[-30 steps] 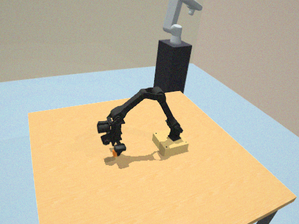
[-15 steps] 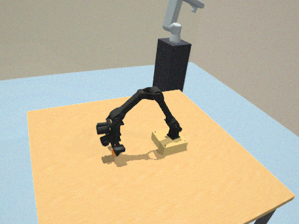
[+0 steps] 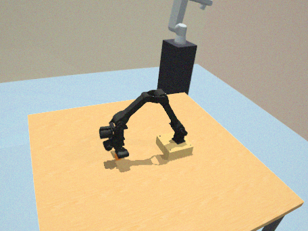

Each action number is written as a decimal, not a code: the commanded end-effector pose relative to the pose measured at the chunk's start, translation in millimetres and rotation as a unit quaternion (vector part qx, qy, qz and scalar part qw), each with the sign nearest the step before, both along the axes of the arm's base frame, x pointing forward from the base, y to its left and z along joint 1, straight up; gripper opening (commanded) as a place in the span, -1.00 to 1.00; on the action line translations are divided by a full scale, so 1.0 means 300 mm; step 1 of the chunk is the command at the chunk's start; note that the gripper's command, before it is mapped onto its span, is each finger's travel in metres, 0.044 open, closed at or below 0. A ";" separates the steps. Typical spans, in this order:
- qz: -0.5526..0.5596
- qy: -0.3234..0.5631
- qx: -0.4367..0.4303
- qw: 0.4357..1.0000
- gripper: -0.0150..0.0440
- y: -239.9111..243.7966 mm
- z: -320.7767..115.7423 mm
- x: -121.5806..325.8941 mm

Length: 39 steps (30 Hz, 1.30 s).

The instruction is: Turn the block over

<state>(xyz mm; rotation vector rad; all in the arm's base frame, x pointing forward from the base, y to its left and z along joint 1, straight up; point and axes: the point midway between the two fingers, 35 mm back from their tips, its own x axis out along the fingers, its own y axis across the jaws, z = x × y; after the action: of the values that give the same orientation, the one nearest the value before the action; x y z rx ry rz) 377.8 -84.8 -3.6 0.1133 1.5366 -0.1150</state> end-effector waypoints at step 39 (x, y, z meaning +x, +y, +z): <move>-0.003 -0.151 -0.023 0.988 -0.49 -0.004 0.061 0.008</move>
<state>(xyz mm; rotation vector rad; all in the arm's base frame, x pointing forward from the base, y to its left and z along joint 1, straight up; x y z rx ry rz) 379.3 -86.2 11.9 0.0962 1.2852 -0.1324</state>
